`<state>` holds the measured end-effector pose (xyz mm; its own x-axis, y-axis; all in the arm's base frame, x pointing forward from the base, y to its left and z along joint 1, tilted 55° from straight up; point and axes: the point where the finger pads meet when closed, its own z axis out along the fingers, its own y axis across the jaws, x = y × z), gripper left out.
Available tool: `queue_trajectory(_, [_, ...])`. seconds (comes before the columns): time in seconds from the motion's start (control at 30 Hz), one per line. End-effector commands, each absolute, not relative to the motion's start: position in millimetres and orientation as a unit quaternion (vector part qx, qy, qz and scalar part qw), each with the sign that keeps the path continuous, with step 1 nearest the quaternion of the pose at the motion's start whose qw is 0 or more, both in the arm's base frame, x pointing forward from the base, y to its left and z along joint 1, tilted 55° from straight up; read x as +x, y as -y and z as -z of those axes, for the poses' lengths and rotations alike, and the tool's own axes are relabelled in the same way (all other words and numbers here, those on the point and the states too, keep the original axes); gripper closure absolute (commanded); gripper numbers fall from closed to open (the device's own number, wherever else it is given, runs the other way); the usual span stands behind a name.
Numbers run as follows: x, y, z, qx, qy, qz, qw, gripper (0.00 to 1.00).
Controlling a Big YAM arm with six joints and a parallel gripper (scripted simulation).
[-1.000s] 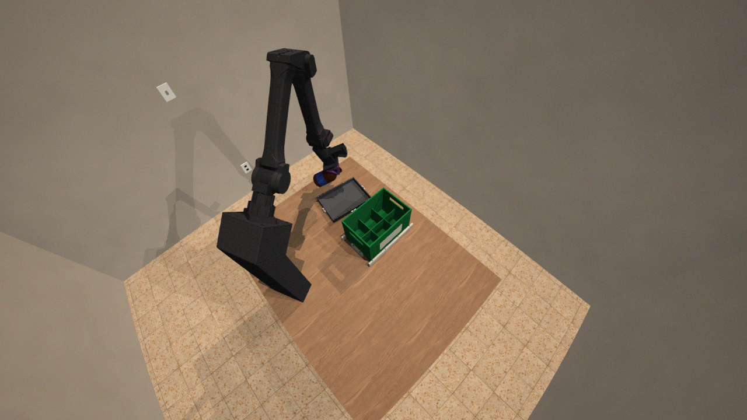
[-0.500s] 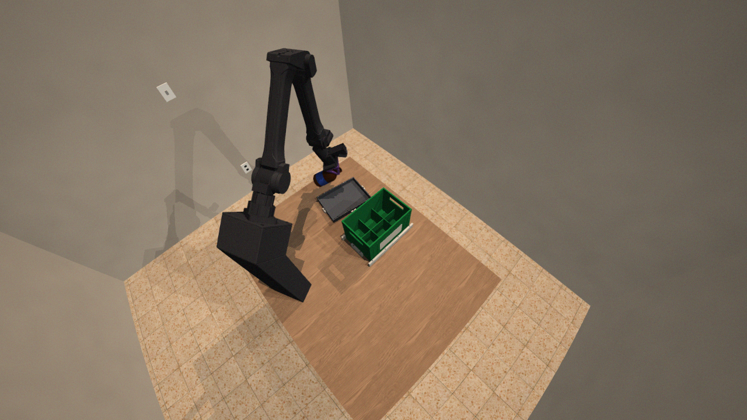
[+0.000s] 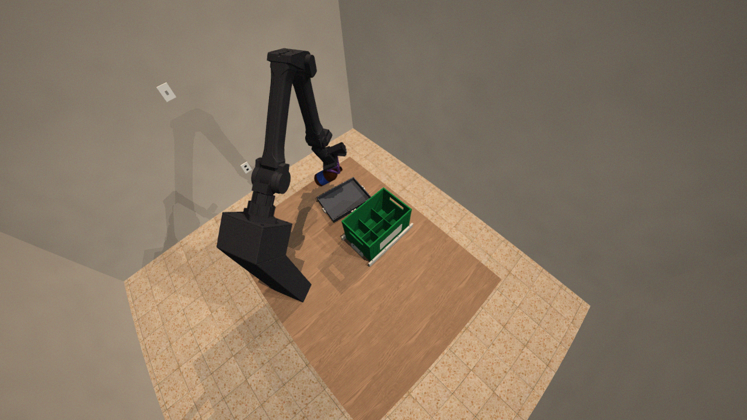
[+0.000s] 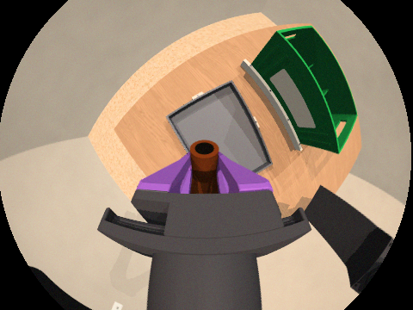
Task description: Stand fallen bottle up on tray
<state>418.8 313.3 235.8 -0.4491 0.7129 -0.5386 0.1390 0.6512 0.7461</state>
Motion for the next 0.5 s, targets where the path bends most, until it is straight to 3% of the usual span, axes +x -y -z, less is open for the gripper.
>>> queue_trajectory(0.0, [414.8,-319.0,-221.6,0.265,-0.793,-0.313,0.450,1.00])
queue_trajectory(0.47, [414.1,-318.7,-222.0,0.275,-0.775,-0.300,0.484,1.00])
